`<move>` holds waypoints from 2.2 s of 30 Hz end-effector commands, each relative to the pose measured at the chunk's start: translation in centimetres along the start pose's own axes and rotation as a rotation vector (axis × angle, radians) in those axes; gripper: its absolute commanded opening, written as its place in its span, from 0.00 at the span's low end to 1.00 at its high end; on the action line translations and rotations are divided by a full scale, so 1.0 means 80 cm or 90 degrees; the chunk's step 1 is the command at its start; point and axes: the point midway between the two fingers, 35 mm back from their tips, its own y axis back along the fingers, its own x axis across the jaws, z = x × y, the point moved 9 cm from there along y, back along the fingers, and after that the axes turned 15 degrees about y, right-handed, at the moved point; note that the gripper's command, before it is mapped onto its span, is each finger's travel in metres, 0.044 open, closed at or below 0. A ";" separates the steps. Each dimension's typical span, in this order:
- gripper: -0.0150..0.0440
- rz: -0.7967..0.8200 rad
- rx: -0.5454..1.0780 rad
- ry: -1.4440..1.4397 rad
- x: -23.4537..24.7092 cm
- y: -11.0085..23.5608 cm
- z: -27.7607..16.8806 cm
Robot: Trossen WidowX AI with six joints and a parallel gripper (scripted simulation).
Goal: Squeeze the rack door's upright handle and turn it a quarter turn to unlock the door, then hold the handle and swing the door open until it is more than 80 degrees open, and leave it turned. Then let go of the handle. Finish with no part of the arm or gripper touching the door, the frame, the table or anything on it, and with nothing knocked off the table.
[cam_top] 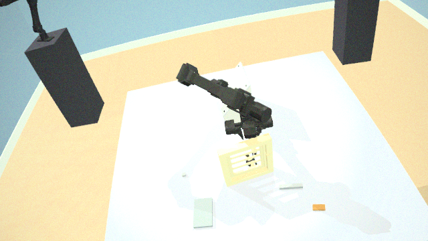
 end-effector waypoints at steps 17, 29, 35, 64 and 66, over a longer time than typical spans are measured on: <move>0.73 0.000 -0.002 -0.632 0.000 0.000 0.000; 0.73 0.000 -0.002 -0.989 0.000 0.000 0.000; 0.73 0.000 -0.002 -0.994 0.000 0.000 0.000; 0.46 0.000 -0.002 -0.994 0.000 0.000 0.000; 0.44 0.000 -0.002 -0.994 0.000 0.000 0.000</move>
